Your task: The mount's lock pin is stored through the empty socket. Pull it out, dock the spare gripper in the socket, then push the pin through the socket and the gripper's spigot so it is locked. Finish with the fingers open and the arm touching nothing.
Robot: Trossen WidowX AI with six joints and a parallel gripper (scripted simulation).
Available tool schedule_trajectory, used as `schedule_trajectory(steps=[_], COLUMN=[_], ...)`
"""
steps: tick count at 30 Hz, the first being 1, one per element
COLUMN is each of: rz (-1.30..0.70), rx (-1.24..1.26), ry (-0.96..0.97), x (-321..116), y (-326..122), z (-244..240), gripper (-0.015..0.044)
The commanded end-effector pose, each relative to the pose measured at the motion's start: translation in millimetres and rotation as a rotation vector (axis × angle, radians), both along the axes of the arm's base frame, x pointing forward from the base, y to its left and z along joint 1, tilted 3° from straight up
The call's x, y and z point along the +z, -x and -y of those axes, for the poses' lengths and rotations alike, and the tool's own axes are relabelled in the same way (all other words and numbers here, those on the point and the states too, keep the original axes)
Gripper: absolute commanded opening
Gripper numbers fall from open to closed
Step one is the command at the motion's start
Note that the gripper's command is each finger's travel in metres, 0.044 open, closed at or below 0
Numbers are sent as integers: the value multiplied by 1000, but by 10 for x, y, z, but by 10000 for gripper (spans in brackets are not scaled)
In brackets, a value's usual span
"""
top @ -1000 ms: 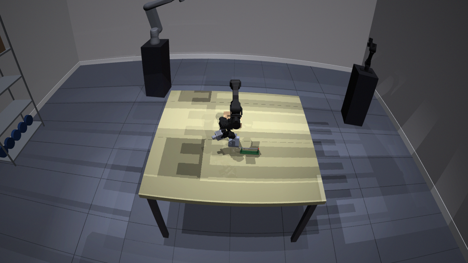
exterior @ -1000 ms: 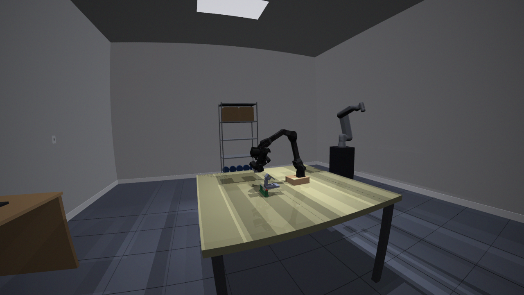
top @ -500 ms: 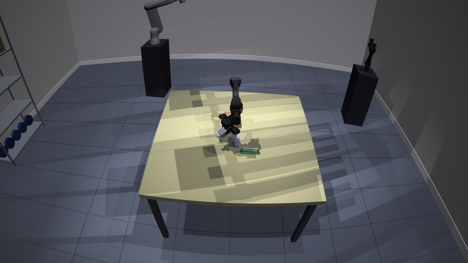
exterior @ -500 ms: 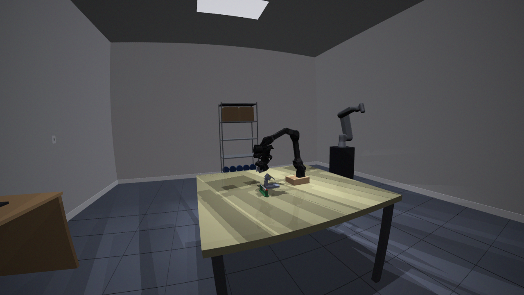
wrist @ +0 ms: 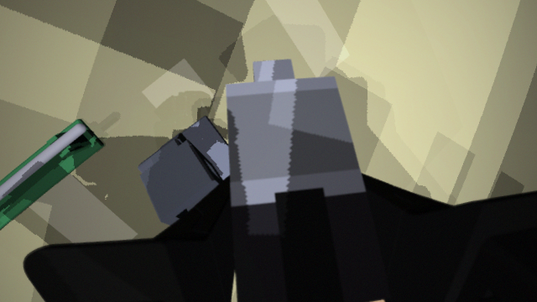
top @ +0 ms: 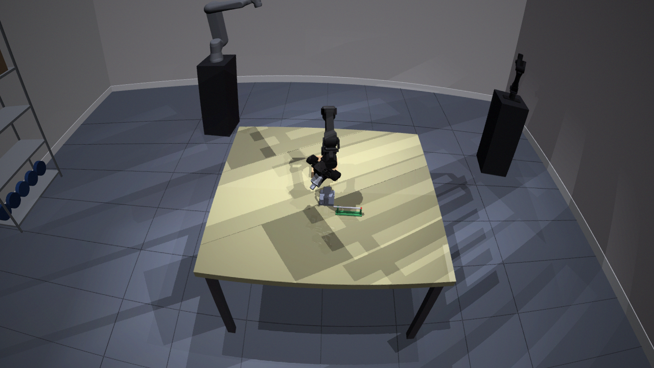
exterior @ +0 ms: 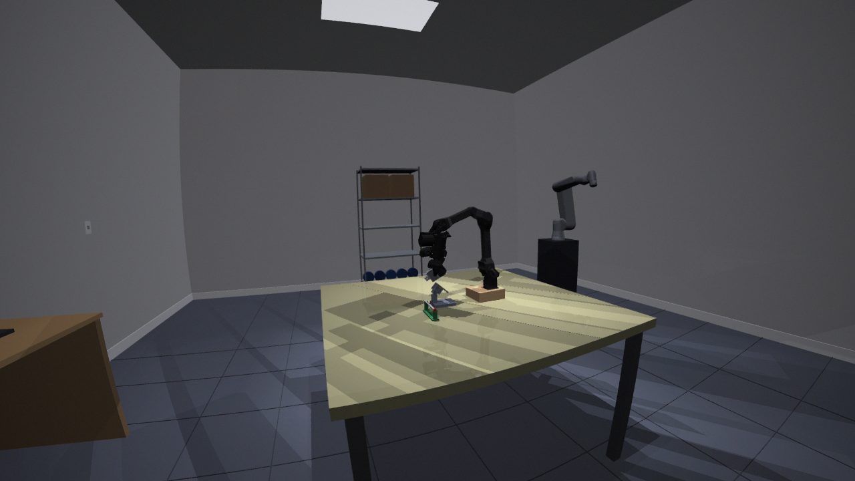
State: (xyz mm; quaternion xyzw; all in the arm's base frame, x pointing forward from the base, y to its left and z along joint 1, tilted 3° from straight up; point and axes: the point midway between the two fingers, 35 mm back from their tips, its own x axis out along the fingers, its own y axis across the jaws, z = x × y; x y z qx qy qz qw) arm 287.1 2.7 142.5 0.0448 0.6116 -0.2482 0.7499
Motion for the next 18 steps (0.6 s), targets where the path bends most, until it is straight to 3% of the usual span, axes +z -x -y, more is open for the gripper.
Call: schedule_trajectory(steps=[1,18], rz=[-24,-163], rx=[64,341], ry=[-26,-160], x=[52,150], y=[85,508], z=[-44,-240], gripper=[0,0])
